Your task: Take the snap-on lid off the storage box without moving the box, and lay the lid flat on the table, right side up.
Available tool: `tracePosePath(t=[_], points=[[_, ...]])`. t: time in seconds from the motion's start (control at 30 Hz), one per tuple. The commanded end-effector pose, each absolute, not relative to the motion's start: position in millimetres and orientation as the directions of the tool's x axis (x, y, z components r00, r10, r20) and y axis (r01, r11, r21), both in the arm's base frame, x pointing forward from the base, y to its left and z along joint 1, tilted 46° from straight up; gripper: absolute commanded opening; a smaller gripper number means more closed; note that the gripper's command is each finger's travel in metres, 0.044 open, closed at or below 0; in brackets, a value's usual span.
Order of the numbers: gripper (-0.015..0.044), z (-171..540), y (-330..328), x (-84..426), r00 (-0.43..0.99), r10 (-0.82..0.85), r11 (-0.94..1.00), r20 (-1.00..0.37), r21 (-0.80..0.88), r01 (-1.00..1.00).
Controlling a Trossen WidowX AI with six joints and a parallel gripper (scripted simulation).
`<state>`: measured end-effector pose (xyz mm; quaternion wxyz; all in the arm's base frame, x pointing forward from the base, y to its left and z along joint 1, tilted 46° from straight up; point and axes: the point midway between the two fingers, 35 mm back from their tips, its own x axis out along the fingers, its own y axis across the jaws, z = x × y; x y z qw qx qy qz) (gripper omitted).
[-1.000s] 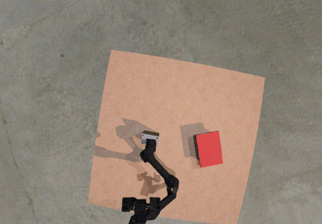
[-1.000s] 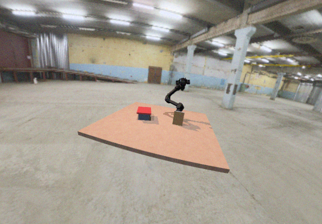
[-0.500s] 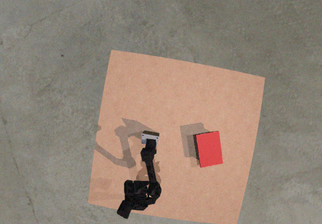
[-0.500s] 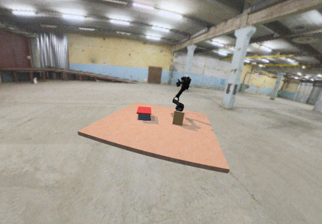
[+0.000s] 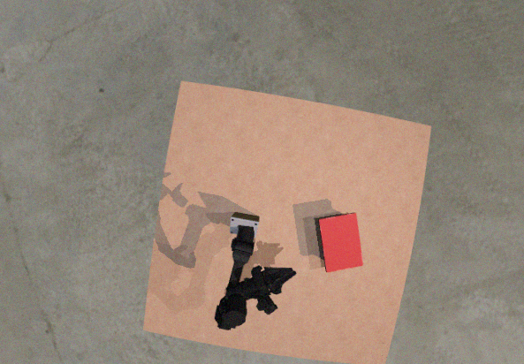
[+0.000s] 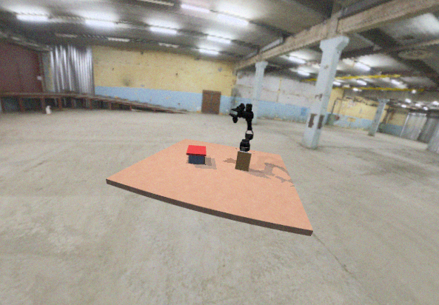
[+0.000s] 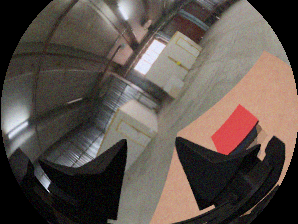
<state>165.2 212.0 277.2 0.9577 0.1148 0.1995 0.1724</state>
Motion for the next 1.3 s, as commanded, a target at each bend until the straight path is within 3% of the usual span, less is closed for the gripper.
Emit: tracePosePath(t=[0.0, 0.4, 0.7, 1.13, 1.27], points=[[0.0235, 245, 195, 201, 0.887, 0.237, 0.945, -0.395, 0.307, -0.116], [0.0235, 159, 101, 279, 0.836, -0.138, 0.854, -0.531, 0.364, 0.373], [0.0235, 103, 16, 292, 0.707, -0.340, 0.649, -0.620, 0.389, 0.653], [0.0235, 97, 8, 292, 0.693, -0.354, 0.627, -0.628, 0.391, 0.674], [0.0235, 67, -22, 291, 0.692, -0.354, 0.626, -0.629, 0.390, 0.675]])
